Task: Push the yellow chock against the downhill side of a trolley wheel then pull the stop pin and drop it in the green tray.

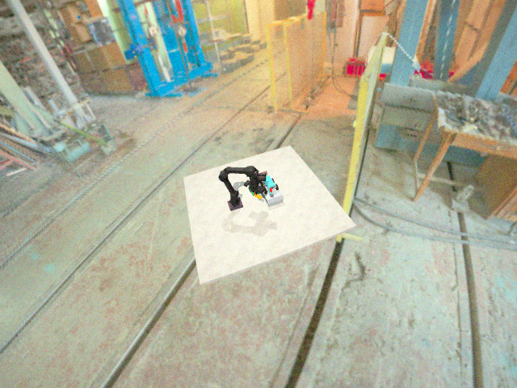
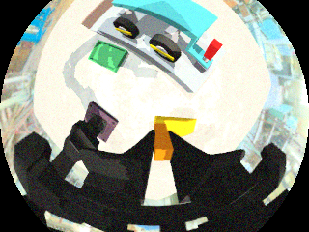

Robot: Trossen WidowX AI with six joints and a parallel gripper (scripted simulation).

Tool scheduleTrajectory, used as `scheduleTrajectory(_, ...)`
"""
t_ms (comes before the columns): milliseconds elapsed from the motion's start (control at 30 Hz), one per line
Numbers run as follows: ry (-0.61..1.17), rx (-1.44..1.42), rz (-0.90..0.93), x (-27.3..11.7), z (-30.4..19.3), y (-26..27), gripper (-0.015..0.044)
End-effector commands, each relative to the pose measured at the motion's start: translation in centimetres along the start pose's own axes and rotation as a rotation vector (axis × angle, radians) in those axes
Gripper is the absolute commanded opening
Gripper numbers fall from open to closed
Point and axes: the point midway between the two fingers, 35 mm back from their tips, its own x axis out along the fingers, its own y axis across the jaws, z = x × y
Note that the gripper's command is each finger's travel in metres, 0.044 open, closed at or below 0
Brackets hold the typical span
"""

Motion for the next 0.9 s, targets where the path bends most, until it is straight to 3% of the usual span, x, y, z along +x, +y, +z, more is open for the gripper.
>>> scheduleTrajectory(0,0.001,0.126,0.002,0.0,0.0,0.0,0.0)
scheduleTrajectory(433,0.001,0.573,0.002,0.0,0.0,0.0,0.0)
scheduleTrajectory(867,0.0,0.597,0.003,0.1,1.4,1.2,0.0)
